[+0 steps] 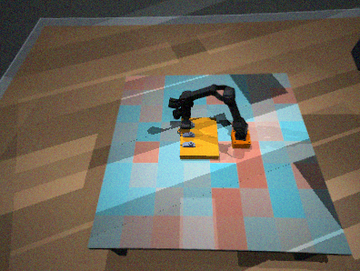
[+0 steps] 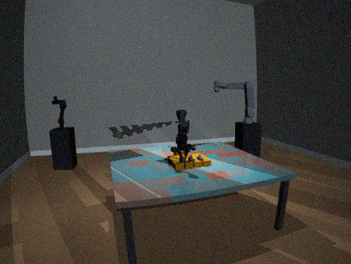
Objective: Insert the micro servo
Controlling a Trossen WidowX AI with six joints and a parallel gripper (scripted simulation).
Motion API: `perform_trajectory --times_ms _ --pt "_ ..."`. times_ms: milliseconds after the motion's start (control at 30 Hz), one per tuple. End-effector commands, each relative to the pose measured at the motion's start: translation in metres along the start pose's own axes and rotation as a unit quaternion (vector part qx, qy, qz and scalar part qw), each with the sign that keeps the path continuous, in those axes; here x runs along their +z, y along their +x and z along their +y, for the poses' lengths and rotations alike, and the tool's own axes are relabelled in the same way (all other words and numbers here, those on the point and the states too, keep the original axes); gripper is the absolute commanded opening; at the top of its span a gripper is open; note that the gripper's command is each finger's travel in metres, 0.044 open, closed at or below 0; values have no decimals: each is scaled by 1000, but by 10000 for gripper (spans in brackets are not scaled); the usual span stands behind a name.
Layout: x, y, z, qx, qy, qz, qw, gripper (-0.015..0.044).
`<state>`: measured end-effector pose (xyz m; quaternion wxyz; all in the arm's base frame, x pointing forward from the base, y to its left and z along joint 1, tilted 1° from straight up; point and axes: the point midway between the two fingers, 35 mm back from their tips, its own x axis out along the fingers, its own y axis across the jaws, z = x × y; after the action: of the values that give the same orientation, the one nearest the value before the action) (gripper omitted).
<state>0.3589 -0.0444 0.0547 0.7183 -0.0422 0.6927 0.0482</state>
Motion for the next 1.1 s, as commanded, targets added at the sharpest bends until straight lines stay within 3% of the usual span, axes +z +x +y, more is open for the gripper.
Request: perform_trajectory --times_ms 0,433,667,1067 --pt "0 3 0 0 2 -1 1000 0" --pt "0 14 0 0 2 -1 1000 0" --pt "0 12 0 0 2 -1 1000 184" --pt "-2 -23 1 0 2 -1 1000 187"
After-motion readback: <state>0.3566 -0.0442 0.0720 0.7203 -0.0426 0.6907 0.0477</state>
